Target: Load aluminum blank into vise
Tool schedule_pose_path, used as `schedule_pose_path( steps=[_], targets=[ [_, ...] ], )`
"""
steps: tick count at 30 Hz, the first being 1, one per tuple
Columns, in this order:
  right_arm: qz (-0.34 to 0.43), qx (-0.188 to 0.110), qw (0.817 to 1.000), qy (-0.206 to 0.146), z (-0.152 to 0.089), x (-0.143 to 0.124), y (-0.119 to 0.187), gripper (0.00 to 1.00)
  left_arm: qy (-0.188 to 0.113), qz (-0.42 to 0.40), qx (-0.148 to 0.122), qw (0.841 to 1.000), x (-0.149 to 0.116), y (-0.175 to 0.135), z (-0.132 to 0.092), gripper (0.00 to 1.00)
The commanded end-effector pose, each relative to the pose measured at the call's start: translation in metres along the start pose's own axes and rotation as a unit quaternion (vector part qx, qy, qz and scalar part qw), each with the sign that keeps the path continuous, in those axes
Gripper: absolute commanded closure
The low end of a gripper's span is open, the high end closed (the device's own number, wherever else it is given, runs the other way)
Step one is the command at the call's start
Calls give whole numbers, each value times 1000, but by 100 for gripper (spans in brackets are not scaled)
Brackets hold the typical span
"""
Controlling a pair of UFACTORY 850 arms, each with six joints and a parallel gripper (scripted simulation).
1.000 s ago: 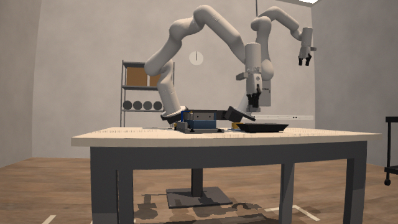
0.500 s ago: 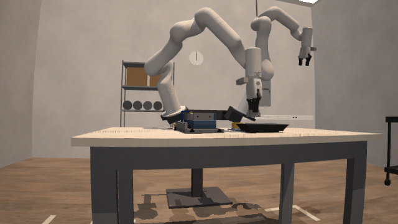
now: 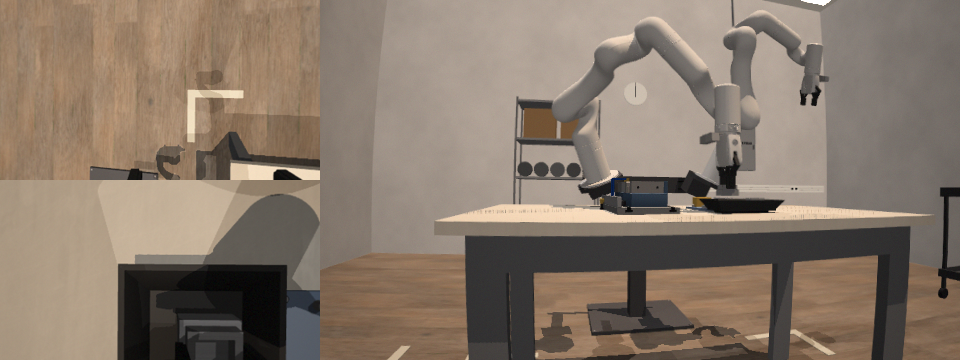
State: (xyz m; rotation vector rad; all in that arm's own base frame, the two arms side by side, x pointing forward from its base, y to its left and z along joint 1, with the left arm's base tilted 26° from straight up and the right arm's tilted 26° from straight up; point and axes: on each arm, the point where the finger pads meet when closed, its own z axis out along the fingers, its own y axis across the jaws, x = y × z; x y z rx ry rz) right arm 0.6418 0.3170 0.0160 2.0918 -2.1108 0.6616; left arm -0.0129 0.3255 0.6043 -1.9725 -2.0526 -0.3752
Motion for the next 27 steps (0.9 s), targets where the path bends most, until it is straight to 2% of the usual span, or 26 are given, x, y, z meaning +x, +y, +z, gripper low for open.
schedule_pose_path(
  steps=[1,27],
  targets=[
    [0,1,1000,-1,9,-1,-1,100,1,0,0,1000,0,0,-1,0],
    [0,1,1000,-1,27,-1,-1,100,1,0,0,1000,0,0,-1,0]
  ],
)
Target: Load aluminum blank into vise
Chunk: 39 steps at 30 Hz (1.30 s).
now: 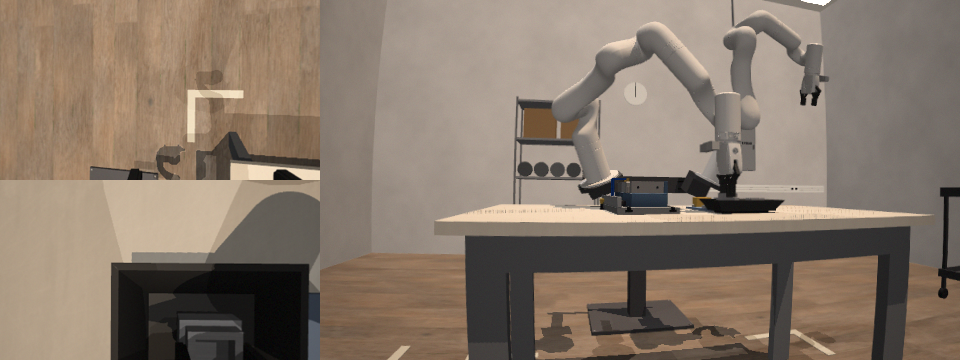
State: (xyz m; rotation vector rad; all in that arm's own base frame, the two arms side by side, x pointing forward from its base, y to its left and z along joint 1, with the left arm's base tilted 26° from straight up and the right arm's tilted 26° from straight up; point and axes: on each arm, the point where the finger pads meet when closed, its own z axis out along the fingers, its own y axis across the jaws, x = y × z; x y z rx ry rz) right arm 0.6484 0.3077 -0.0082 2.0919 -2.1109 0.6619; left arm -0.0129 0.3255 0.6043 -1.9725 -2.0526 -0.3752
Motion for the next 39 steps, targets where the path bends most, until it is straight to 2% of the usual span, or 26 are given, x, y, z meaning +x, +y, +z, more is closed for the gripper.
schedule_pose_path(
  steps=[1,39],
  targets=[
    [0,1,1000,-1,0,-1,-1,100,1,0,0,1000,0,0,-1,0],
    [0,1,1000,-1,5,0,-1,100,1,0,0,1000,0,0,-1,0]
  ],
)
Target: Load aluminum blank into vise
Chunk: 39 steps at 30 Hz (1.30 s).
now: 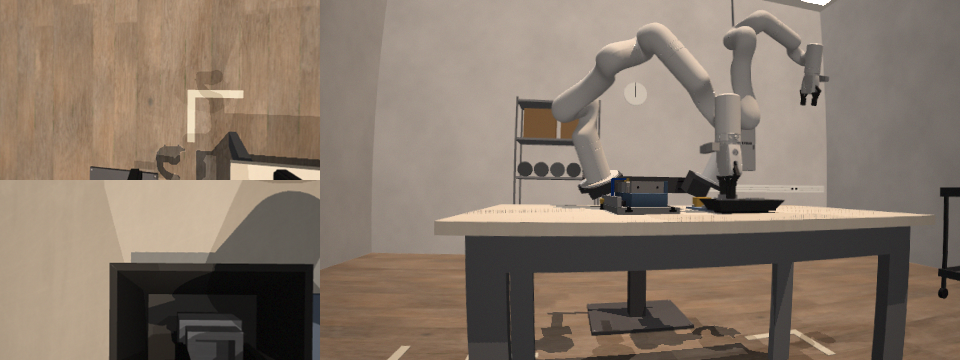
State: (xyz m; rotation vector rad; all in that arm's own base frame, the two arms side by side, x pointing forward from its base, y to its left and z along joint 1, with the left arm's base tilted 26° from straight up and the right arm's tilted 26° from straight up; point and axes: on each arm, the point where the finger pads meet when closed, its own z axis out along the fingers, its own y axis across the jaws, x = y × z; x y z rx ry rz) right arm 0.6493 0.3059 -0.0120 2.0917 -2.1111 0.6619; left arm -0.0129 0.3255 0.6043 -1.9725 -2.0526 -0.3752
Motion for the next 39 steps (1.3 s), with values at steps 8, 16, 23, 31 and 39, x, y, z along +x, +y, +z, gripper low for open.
schedule_pose_path(
  steps=[8,16,23,31,39],
  targets=[
    [0,1,1000,-1,4,0,-1,100,1,0,0,1000,0,0,-1,0],
    [0,1,1000,-1,8,0,-1,100,1,0,0,1000,0,0,-1,0],
    [0,1,1000,-1,9,0,-1,100,1,0,0,1000,0,0,-1,0],
    [0,1,1000,-1,9,0,-1,100,1,0,0,1000,0,0,-1,0],
    [0,1,1000,-1,9,0,-1,100,1,0,0,1000,0,0,-1,0]
  ],
)
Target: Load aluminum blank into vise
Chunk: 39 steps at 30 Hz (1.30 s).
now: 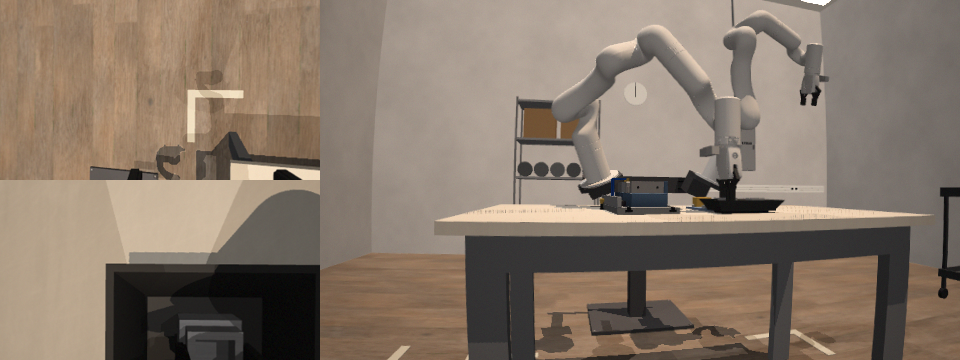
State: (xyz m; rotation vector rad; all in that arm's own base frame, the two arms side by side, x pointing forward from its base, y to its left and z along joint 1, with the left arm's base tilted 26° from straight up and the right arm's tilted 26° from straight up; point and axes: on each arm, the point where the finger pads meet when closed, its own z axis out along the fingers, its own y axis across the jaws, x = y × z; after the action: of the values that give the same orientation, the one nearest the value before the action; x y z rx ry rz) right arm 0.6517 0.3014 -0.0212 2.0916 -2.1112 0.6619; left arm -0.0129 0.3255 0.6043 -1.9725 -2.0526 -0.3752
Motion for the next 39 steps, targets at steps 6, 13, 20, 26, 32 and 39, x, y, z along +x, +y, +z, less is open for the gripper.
schedule_pose_path(
  steps=[6,13,20,26,32,39],
  targets=[
    [0,1,1000,-1,-1,0,-1,31,1,0,0,1000,0,0,-1,0],
    [0,1,1000,-1,-1,0,-1,31,1,0,0,1000,0,0,-1,0],
    [0,1,1000,-1,-1,0,-1,31,1,0,0,1000,0,0,-1,0],
    [0,1,1000,-1,-1,0,-1,31,1,0,0,1000,0,0,-1,0],
    [0,1,1000,-1,-1,0,-1,31,1,0,0,1000,0,0,-1,0],
    [0,1,1000,-1,-2,0,-1,31,1,0,0,1000,0,0,-1,0]
  ],
)
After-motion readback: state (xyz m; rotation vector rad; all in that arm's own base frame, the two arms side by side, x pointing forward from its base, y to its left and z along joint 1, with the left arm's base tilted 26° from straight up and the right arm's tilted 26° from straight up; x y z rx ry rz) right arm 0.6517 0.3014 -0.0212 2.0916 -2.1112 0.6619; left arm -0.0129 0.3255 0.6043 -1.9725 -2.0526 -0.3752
